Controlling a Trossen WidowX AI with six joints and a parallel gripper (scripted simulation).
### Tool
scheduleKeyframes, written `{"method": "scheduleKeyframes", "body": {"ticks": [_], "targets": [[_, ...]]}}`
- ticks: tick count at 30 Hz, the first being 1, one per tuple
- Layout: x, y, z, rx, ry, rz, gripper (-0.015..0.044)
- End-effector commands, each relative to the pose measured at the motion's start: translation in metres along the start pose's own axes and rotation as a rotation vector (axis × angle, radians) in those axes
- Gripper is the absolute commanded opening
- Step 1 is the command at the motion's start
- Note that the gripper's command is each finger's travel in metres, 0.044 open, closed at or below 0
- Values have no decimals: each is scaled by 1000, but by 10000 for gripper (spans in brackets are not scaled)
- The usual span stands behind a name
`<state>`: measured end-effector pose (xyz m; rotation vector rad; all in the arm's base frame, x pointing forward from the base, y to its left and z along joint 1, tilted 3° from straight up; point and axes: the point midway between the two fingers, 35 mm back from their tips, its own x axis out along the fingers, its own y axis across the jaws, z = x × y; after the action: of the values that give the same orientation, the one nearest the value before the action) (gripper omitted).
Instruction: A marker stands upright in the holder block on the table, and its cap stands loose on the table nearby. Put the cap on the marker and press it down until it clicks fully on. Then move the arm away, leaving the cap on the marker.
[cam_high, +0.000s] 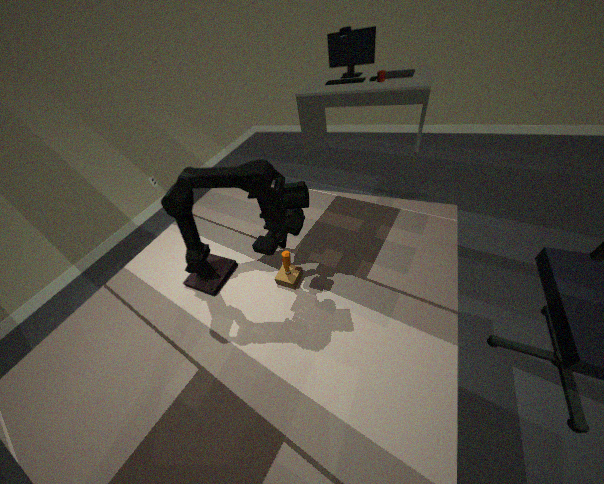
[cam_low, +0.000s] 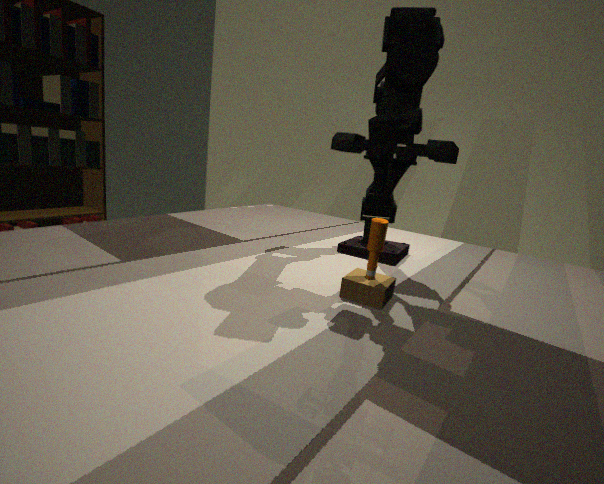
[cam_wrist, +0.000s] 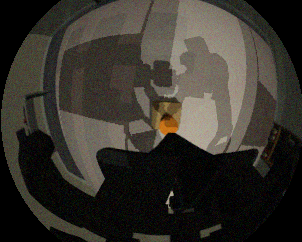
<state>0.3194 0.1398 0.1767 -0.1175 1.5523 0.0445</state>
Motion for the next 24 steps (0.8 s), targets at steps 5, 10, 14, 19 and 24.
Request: {"method": "scheduleKeyframes", "body": {"ticks": [5, 10, 14, 19, 24], "targets": [[8, 0, 0, -11, 1, 2, 0], [15, 0, 0, -11, 1, 2, 0], [21, 0, 0, -11, 1, 2, 0], [27, 0, 0, -11, 1, 2, 0], [34, 0, 0, -11, 1, 2, 0]]}}
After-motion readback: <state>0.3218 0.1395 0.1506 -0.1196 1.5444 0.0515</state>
